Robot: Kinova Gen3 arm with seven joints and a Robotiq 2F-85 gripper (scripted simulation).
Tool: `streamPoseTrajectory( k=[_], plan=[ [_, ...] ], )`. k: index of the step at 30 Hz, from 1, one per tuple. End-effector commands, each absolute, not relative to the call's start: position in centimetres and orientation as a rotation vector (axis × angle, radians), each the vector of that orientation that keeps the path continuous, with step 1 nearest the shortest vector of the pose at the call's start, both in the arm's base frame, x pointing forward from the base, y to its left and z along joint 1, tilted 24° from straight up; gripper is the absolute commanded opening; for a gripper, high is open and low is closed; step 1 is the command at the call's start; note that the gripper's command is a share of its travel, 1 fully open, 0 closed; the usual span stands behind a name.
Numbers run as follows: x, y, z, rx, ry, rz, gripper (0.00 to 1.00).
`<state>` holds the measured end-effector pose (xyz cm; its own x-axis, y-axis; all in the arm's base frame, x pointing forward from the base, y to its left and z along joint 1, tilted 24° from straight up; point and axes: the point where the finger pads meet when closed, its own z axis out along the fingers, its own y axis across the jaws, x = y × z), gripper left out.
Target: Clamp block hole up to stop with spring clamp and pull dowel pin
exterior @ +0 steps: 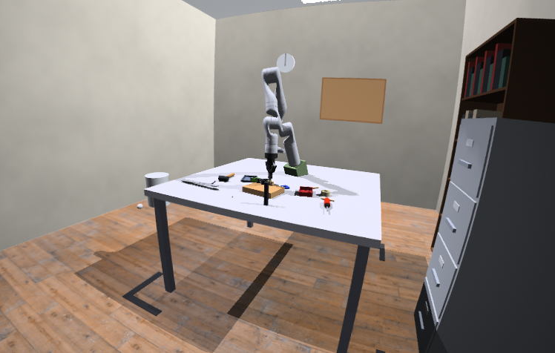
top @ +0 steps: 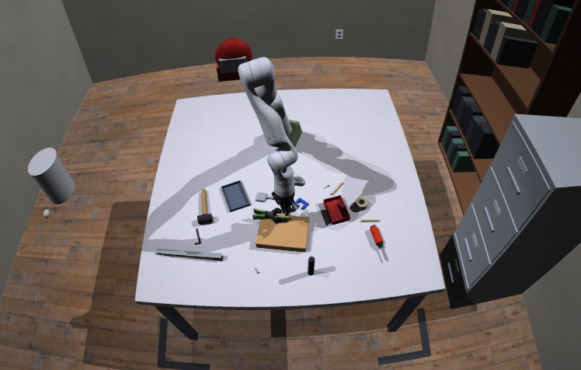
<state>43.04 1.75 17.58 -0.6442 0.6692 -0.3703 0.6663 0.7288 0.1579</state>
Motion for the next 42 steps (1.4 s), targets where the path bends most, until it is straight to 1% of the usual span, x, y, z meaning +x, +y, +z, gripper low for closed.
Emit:
streamPoseTrajectory(
  k=[1, 42],
  plan=[
    [43.07, 1.78, 17.67, 0.987, 2.541, 0.004, 0.10],
    [43.05, 1.78, 17.71, 0.534, 2.678, -0.096, 0.10]
  ],
)
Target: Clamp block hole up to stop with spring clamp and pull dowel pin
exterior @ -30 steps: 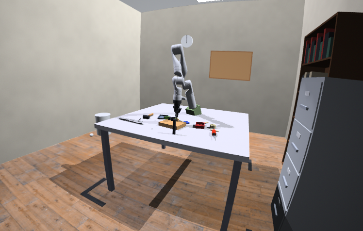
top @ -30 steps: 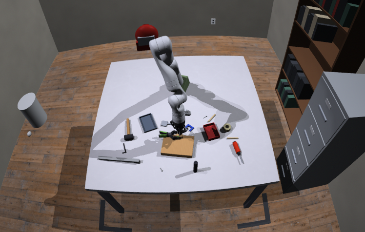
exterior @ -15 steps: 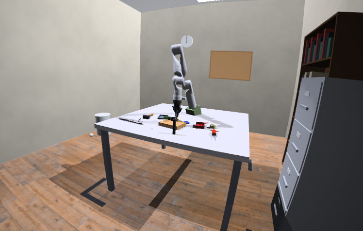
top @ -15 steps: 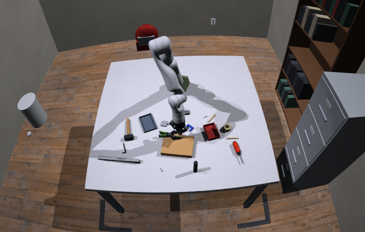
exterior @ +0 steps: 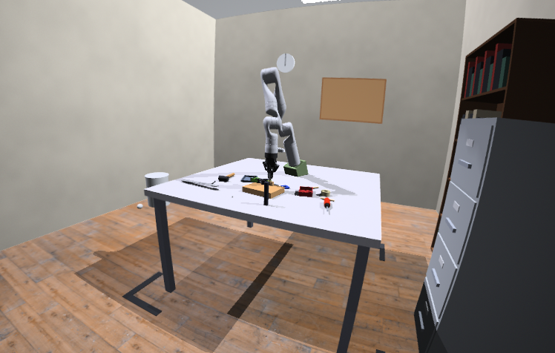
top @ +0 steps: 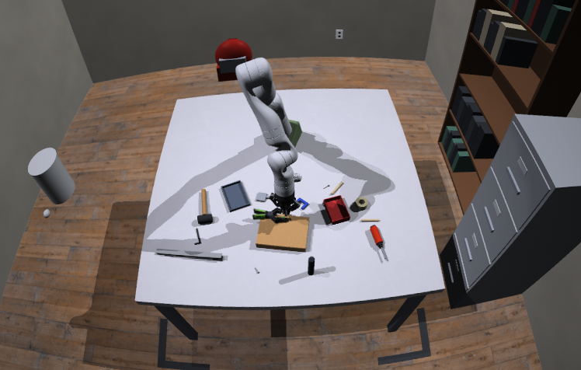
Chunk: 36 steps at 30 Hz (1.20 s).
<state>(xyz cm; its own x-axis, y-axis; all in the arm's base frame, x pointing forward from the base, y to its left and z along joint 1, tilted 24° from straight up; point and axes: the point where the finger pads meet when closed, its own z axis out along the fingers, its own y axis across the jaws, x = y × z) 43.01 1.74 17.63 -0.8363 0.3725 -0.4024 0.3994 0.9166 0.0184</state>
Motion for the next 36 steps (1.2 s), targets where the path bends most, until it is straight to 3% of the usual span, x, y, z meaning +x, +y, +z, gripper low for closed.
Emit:
streamPoseTrajectory(
  k=[1, 36],
  plan=[
    [43.05, 1.78, 17.71, 0.522, 2.681, -0.098, 0.10],
    [43.04, 1.79, 17.73, 0.150, 2.737, -0.175, 0.10]
  ],
)
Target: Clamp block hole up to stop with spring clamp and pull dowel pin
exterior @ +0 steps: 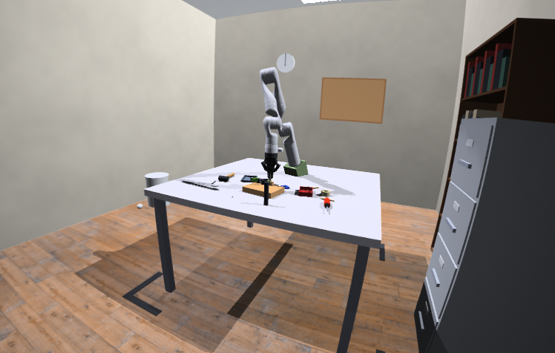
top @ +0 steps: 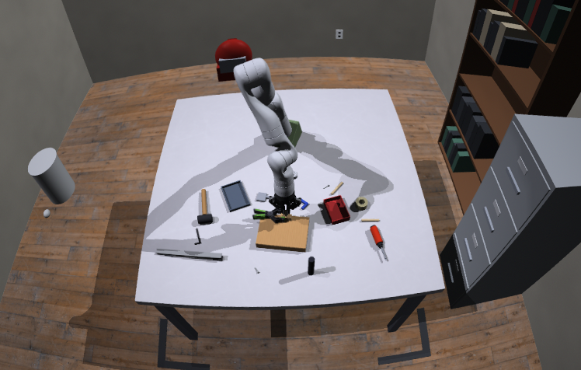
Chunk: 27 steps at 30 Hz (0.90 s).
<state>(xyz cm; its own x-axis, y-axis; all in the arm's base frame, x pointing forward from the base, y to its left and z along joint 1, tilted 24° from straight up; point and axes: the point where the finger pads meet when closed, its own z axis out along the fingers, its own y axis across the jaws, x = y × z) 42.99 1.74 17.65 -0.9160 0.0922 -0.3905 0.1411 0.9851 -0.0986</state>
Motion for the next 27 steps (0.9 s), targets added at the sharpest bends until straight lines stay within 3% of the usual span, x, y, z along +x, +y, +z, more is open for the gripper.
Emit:
streamPoseTrajectory(
  k=[1, 27],
  plan=[
    [43.04, 1.79, 17.73, 0.150, 2.737, -0.175, 0.10],
    [43.04, 1.79, 17.75, -0.144, 2.748, -0.234, 0.10]
  ],
)
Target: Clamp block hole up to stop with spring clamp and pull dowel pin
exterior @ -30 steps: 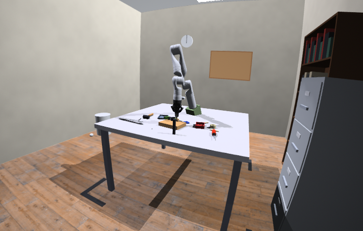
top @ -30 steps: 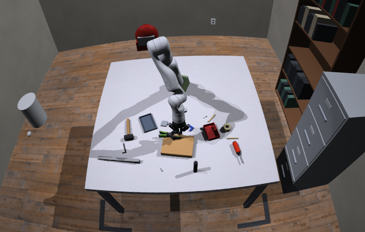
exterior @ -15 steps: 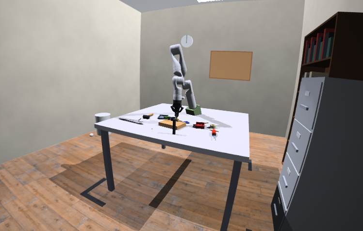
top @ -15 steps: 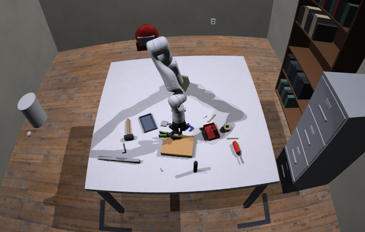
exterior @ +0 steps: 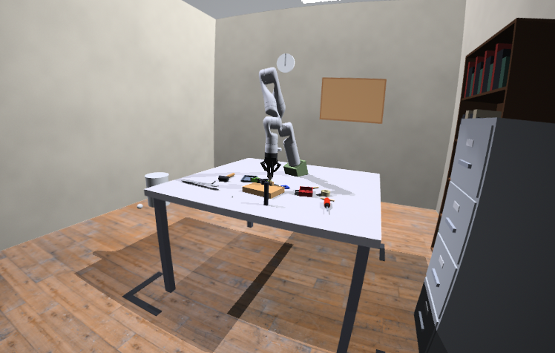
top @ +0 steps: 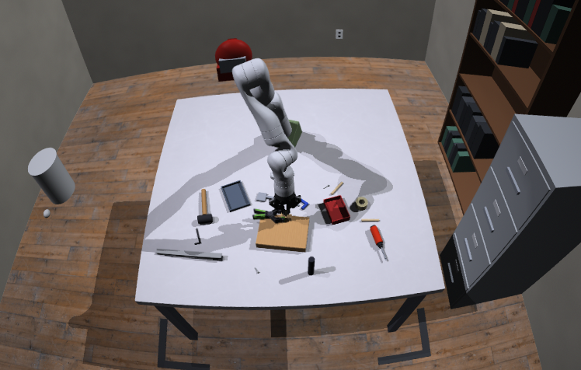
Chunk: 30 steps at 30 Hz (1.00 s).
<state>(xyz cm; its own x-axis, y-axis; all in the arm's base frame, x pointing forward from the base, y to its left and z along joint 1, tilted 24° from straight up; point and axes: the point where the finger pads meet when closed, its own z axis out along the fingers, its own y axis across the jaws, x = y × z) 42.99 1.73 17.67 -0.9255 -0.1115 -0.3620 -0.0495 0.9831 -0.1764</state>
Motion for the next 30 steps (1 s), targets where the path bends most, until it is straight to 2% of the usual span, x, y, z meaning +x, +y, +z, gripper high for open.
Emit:
streamPoseTrajectory(
  k=[1, 30],
  plan=[
    [43.04, 1.79, 17.75, -0.156, 2.748, -0.237, 0.10],
    [43.03, 1.79, 17.78, -0.456, 2.730, -0.294, 0.10]
  ],
)
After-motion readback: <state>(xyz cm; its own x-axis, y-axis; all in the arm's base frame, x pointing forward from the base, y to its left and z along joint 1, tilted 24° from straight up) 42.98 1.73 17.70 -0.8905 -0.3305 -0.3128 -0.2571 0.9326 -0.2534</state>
